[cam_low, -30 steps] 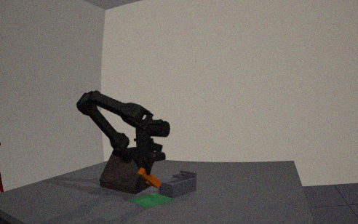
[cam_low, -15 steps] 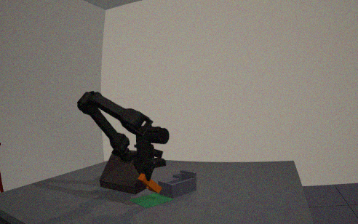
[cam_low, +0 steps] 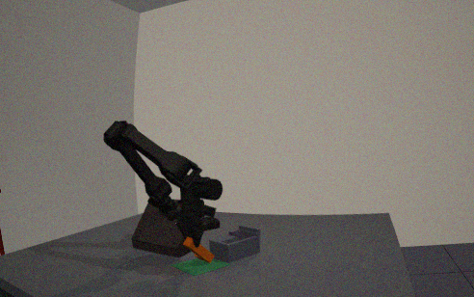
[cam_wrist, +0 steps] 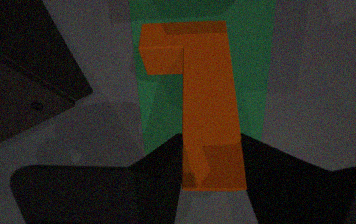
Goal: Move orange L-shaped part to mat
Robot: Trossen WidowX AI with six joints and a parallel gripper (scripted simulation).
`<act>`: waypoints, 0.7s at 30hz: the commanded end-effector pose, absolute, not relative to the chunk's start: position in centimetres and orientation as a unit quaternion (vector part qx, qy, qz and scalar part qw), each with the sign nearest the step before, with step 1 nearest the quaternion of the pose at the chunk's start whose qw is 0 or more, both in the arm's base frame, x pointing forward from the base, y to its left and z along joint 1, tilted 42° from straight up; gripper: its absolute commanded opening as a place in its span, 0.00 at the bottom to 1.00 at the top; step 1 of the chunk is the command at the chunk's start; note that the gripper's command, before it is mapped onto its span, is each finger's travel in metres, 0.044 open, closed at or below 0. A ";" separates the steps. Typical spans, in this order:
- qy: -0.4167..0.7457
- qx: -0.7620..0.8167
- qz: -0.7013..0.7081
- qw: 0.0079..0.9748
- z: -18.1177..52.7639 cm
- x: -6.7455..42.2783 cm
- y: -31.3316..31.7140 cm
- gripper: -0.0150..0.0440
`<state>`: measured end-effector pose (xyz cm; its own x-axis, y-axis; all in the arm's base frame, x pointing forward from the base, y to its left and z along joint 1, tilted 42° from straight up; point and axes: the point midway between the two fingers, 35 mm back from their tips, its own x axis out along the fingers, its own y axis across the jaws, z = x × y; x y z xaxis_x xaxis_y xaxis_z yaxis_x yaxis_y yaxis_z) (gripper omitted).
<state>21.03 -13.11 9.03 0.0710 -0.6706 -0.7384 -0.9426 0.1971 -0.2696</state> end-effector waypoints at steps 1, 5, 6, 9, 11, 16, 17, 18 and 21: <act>0.659 -0.612 0.172 0.403 8.7 21.1 -13.3 0.25; 0.659 -0.612 0.172 0.403 8.7 21.1 -13.3 0.25; 0.659 -0.612 0.172 0.403 8.7 21.1 -13.3 0.25; 0.660 -0.611 0.169 0.403 8.8 21.0 -13.3 0.25; 0.660 -0.611 0.169 0.403 8.8 21.0 -13.3 0.34; 0.660 -0.611 0.169 0.403 8.8 21.0 -13.3 0.57; 0.660 -0.611 0.169 0.403 8.8 21.0 -13.3 0.61; 0.660 -0.611 0.169 0.403 8.8 21.0 -13.3 0.65; 0.660 -0.610 0.171 0.404 9.7 21.2 -12.3 0.79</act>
